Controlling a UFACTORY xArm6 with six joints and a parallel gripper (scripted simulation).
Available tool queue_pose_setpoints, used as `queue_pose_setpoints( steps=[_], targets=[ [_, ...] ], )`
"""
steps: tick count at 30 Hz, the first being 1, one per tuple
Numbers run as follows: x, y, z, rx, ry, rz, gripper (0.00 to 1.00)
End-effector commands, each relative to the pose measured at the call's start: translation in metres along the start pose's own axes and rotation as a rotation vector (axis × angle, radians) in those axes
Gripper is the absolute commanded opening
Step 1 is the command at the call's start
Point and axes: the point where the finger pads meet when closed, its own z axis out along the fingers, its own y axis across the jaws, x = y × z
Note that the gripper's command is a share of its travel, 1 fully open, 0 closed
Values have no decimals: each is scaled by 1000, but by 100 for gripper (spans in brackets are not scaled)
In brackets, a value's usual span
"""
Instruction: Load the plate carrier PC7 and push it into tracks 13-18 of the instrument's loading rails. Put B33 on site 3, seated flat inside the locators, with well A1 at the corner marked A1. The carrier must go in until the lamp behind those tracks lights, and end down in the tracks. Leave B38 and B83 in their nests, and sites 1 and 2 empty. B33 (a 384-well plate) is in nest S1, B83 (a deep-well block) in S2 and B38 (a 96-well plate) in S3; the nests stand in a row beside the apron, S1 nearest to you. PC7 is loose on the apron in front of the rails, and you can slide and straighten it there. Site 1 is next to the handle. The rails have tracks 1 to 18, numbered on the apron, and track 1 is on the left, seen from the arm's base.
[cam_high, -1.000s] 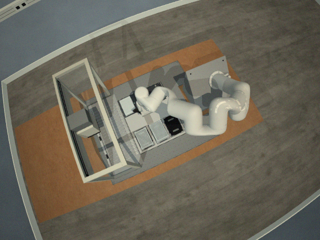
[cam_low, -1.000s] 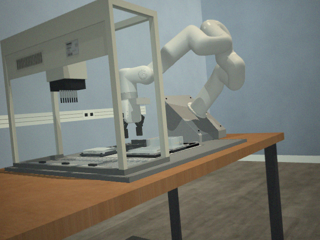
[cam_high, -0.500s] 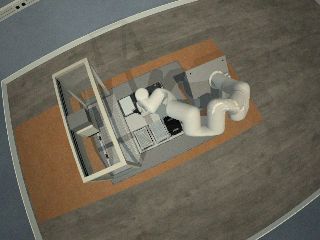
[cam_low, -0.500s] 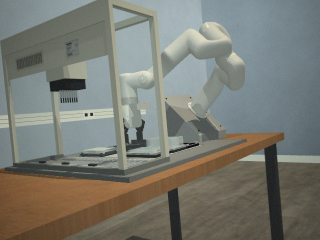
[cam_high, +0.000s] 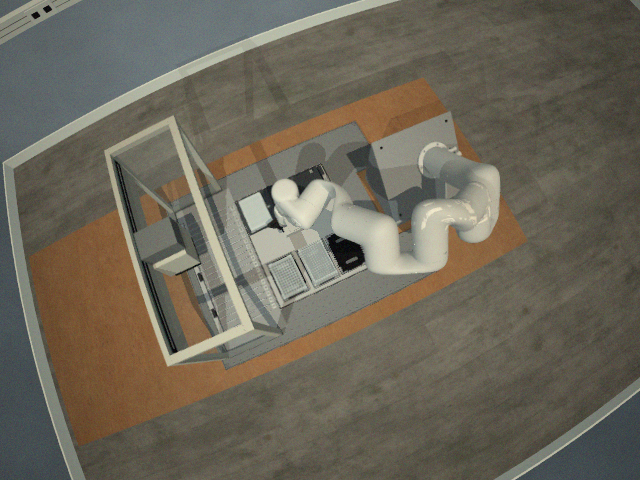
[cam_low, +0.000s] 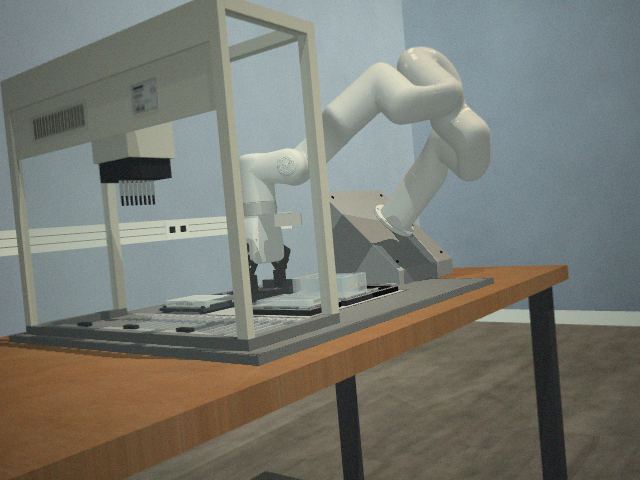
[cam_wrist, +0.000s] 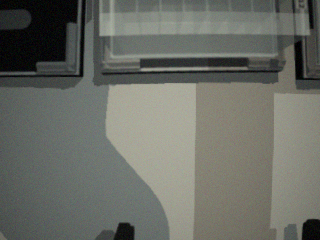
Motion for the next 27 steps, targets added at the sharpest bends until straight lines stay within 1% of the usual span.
queue_pose_setpoints(
  steps=[1, 27],
  targets=[
    [0, 1, -2, -4, -1, -1, 100],
    [0, 1, 13, -4, -1, -1, 100]
  ],
)
